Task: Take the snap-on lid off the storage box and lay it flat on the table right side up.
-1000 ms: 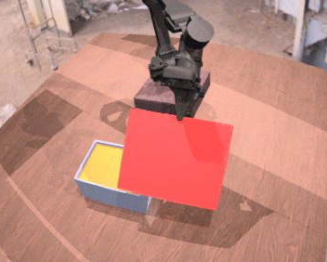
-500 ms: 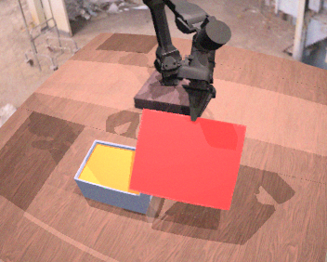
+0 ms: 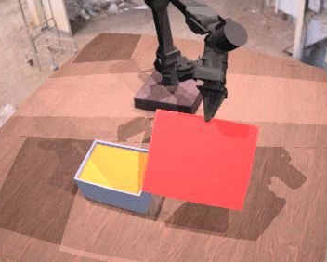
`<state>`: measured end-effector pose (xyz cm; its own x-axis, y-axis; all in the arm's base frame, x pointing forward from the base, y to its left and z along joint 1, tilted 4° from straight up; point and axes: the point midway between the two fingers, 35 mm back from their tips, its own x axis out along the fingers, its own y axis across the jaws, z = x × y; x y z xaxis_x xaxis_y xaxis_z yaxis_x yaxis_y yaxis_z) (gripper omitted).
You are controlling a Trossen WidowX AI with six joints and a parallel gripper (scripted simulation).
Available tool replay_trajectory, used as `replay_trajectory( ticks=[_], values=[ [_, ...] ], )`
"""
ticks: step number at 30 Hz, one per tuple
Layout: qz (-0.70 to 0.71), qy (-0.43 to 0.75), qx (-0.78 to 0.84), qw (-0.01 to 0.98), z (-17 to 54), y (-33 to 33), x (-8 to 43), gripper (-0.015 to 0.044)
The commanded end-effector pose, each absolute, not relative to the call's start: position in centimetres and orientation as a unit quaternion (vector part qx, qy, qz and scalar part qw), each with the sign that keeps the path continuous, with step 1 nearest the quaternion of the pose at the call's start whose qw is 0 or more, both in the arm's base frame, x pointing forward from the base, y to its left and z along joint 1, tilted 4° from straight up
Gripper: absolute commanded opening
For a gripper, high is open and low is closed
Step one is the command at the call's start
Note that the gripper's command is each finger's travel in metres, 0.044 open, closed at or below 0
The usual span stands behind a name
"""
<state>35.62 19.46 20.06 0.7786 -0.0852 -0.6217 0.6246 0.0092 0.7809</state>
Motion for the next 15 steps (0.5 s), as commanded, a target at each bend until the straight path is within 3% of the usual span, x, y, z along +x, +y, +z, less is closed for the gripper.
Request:
replay_trajectory(
  ticks=[1, 15],
  values=[
    [-0.257, 0.200, 0.659, 0.678, 20.6, 20.2, 35.7, 0.0000],
    [-0.257, 0.201, 0.660, 0.677, 20.4, 23.0, 35.4, 0.0000]
  ],
)
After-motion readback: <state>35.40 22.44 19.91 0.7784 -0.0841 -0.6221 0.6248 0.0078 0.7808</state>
